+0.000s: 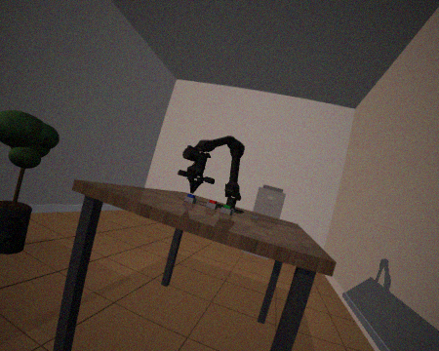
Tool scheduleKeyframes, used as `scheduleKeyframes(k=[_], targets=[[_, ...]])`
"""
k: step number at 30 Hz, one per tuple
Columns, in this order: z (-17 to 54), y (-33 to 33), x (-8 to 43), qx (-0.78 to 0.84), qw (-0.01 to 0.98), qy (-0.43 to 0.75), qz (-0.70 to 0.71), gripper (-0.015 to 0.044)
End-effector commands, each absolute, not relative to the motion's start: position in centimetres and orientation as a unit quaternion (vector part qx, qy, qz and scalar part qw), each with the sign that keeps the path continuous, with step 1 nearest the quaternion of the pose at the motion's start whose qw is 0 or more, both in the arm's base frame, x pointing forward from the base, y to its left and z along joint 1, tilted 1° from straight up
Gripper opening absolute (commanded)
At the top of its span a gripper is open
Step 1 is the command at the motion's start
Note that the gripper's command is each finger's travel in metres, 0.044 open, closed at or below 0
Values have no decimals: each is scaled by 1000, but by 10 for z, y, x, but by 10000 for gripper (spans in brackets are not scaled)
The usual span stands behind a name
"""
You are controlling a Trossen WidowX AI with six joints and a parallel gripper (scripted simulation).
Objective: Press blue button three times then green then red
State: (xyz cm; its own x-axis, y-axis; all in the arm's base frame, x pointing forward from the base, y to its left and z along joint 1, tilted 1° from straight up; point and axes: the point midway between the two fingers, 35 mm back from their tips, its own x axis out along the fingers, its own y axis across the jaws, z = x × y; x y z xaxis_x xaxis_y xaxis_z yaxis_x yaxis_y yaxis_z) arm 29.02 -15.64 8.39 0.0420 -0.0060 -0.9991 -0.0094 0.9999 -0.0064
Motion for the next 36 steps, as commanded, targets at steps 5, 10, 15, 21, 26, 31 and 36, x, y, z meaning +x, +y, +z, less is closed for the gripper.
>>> scheduleKeyframes(k=[5, 10, 15, 21, 26, 31, 36], targets=[[69, -156, 288, -6, 718, 696, 3, 20], [68, -156, 288, -6, 718, 696, 3, 20], [68, -156, 288, -6, 718, 696, 3, 20], [68, -156, 288, -6, 718, 696, 3, 20], [68, -156, 288, -6, 718, 696, 3, 20], [102, -156, 287, -6, 718, 696, 3, 20], [104, -156, 288, -6, 718, 696, 3, 20]])
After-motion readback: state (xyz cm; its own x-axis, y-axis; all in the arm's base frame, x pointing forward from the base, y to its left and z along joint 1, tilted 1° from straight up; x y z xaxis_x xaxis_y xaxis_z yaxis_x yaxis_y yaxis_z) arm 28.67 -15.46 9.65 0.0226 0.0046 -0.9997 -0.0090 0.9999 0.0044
